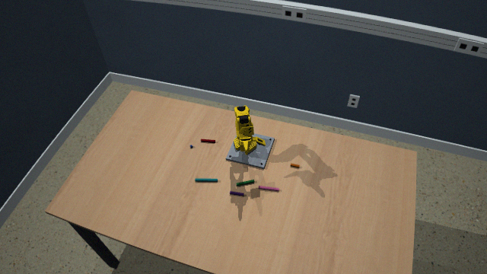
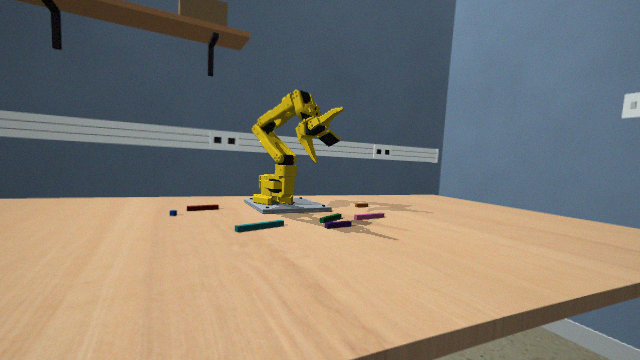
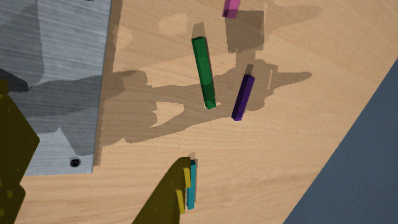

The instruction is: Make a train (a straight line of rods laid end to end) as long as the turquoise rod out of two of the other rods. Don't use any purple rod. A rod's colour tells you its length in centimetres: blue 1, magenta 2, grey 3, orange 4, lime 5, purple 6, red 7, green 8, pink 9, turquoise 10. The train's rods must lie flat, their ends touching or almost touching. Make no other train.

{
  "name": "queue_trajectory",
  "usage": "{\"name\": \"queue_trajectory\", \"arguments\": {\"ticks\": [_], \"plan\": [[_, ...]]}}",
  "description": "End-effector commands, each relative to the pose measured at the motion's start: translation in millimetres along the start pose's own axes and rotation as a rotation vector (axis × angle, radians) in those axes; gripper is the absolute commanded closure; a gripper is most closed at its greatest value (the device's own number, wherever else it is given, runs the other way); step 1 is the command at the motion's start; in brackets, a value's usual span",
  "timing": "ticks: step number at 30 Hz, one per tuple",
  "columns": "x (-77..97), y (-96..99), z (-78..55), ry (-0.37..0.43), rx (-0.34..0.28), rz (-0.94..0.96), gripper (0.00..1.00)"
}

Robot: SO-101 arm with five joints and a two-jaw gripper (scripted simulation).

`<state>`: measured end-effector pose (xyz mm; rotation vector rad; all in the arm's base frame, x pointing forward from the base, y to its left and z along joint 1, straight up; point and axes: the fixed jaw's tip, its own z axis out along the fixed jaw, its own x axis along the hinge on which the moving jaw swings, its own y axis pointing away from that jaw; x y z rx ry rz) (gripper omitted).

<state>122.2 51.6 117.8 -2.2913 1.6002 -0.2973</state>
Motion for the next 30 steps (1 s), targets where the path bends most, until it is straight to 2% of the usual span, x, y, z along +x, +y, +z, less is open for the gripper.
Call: {"name": "queue_trajectory", "arguments": {"ticks": [1,13,30], "plan": [[-0.9,2.4,3.4,-0.002,-0.023,0.005,0.00],[-5.5,2.8,3.4,-0.015,-0.023,-0.027,0.00],[-45.8,12.3,0.1,-0.133,-0.029,-0.321,0.00]]}}
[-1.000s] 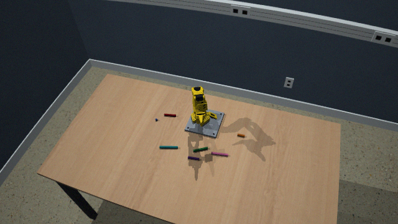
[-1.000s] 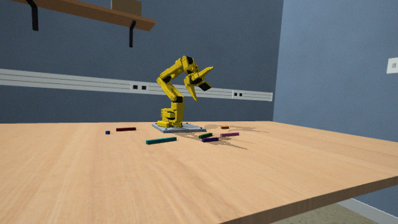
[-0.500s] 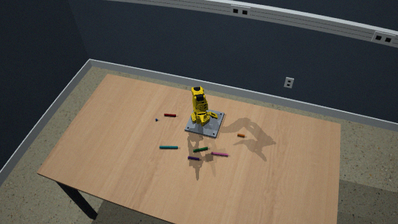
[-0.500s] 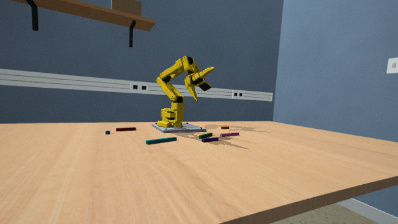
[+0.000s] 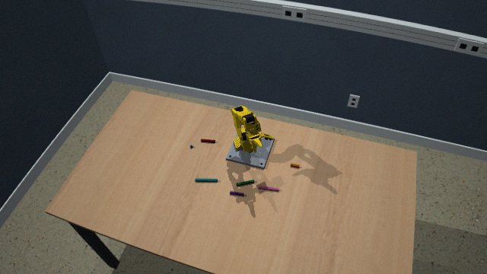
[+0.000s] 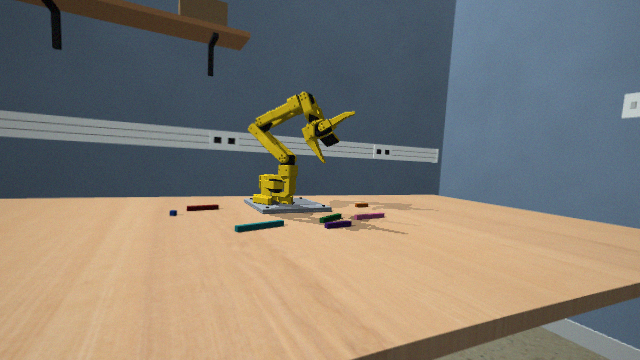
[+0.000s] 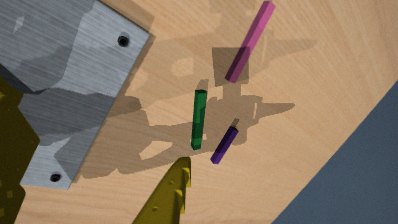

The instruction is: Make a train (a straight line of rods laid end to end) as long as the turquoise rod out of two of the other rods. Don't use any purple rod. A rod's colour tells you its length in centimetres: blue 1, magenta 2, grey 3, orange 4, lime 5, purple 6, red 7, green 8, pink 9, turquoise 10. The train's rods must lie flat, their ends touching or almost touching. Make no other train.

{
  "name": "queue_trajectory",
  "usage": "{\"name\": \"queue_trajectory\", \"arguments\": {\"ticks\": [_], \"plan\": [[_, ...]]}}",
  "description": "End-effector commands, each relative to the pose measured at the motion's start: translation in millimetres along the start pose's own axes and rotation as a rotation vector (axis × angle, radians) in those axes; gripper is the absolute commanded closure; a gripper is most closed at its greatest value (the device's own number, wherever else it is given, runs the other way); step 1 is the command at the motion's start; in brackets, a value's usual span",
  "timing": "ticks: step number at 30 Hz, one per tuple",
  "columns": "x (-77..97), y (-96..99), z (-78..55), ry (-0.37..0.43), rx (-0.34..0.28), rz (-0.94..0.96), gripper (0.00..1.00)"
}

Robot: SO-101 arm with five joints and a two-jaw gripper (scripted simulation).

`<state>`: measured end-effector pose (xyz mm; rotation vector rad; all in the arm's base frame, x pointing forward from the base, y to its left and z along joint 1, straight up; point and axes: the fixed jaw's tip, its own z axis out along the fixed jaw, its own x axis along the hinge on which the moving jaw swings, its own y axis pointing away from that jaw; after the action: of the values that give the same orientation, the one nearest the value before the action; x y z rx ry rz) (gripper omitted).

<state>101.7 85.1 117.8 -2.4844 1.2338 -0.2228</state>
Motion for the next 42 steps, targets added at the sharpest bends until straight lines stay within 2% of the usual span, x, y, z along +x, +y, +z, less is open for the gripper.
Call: {"name": "queue_trajectory", "arguments": {"ticks": [1,7,42], "plan": [[-9.8,3.2,3.3,-0.028,-0.024,-0.058,0.00],[-14.3,3.8,3.1,-0.041,-0.024,-0.090,0.00],[-14.4,3.6,2.9,-0.041,-0.023,-0.090,0.00]]}}
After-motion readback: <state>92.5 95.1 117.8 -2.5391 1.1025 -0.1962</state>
